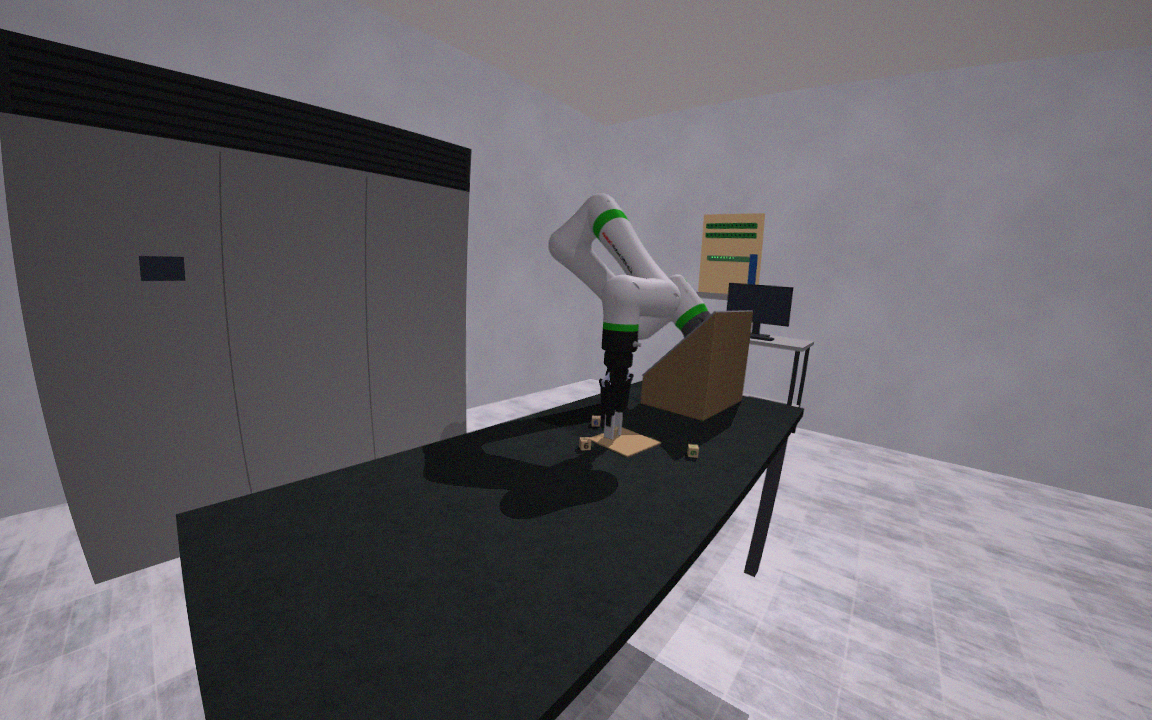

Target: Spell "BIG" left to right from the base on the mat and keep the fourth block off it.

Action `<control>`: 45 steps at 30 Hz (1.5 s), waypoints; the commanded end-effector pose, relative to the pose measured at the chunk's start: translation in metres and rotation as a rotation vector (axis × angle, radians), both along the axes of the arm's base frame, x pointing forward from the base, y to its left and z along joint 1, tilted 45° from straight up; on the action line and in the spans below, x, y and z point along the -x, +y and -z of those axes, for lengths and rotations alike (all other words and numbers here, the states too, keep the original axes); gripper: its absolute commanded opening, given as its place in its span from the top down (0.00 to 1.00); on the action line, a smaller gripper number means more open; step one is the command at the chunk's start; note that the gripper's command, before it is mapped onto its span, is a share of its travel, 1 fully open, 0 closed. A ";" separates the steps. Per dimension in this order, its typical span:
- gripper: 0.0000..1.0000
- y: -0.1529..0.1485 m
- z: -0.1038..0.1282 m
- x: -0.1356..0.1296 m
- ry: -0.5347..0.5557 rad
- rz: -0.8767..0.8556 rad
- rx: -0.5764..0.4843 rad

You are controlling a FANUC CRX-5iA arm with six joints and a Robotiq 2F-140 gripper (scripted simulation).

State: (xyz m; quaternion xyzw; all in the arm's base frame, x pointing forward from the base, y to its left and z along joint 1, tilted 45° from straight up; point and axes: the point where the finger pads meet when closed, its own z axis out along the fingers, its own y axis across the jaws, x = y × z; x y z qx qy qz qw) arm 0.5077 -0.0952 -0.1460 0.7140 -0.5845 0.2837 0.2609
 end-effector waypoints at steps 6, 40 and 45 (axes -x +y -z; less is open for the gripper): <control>0.82 0.000 0.000 0.000 0.000 0.000 0.000; 0.75 0.026 -0.026 0.004 0.000 0.000 0.000; 0.75 0.038 -0.038 0.005 0.000 0.000 0.000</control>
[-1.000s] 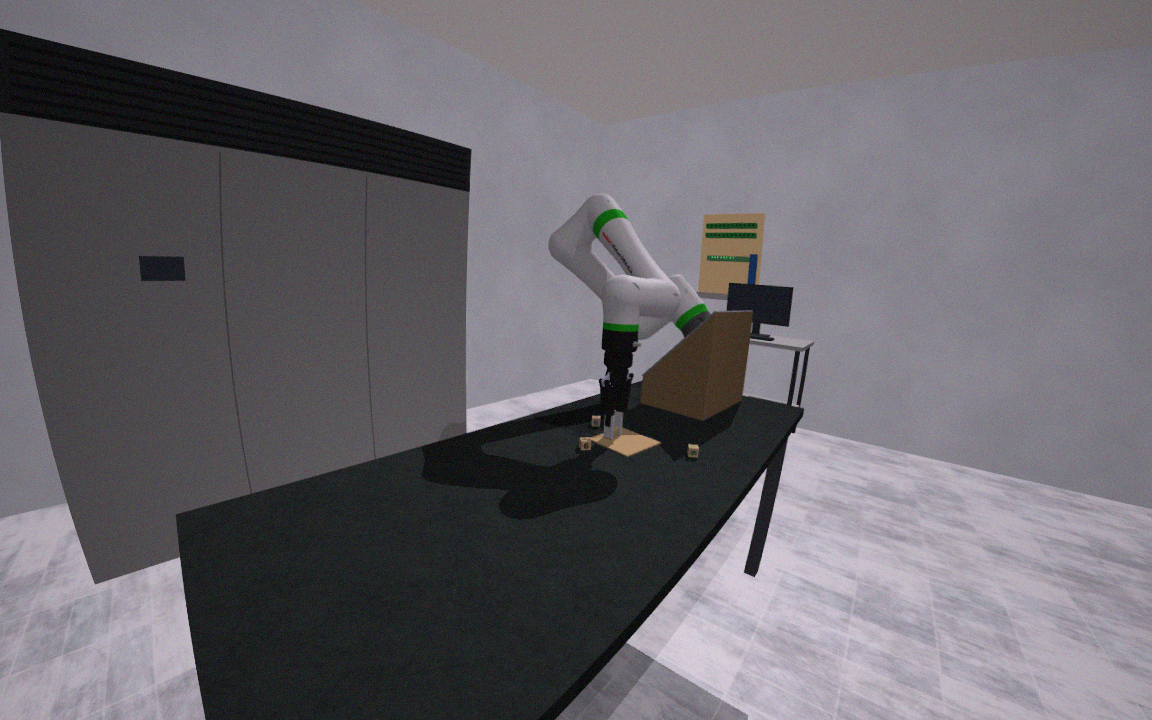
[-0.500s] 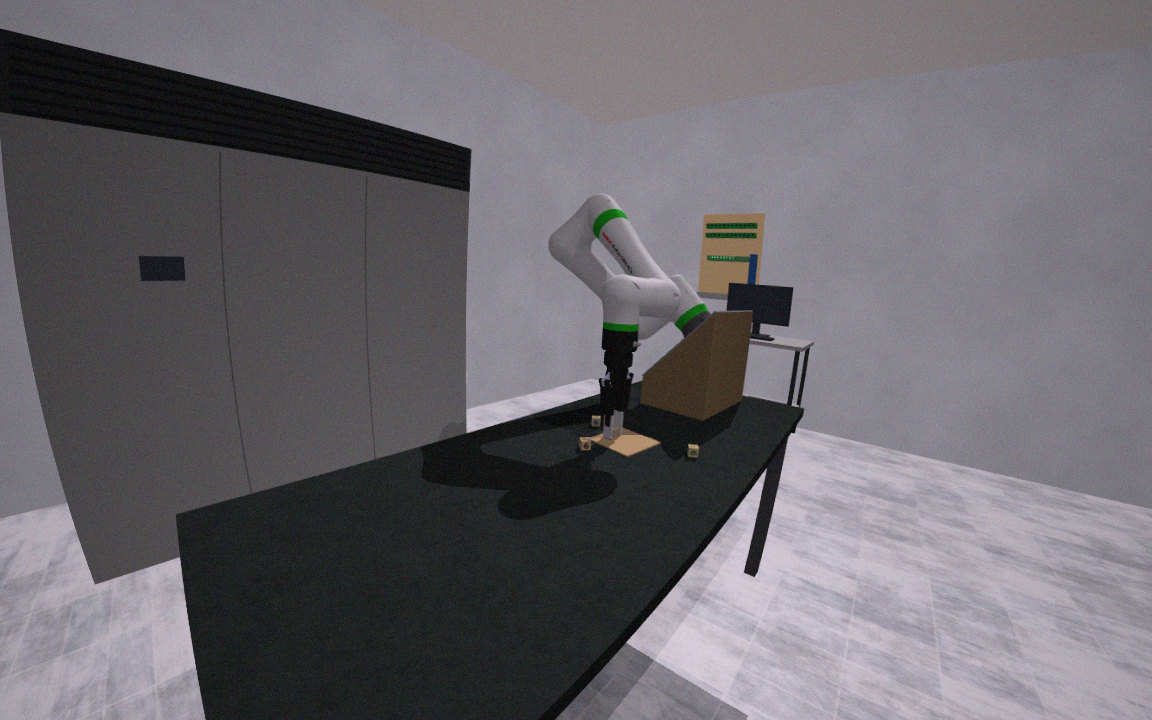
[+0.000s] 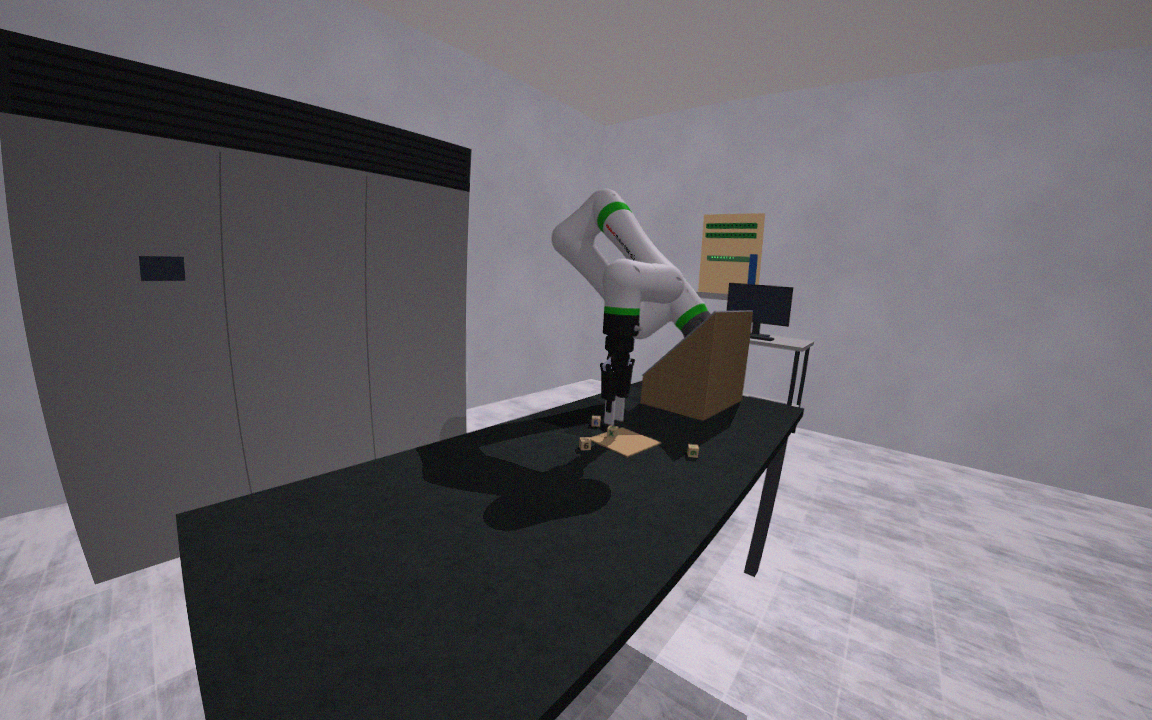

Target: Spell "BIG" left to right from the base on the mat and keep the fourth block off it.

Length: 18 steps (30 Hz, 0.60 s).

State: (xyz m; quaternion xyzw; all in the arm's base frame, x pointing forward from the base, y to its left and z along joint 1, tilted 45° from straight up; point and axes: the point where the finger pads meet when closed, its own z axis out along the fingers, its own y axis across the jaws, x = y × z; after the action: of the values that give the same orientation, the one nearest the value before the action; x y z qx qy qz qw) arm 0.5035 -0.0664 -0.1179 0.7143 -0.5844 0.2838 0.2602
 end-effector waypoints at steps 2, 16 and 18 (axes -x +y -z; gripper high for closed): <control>0.75 0.017 -0.017 0.002 0.001 0.001 0.001; 0.00 0.035 -0.035 0.005 0.001 0.001 0.001; 0.00 0.035 -0.035 0.005 0.001 0.001 0.001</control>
State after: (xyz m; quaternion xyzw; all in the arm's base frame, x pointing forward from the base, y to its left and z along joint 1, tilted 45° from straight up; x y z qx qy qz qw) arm 0.4986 -0.0320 -0.0829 0.7140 -0.5845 0.2836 0.2609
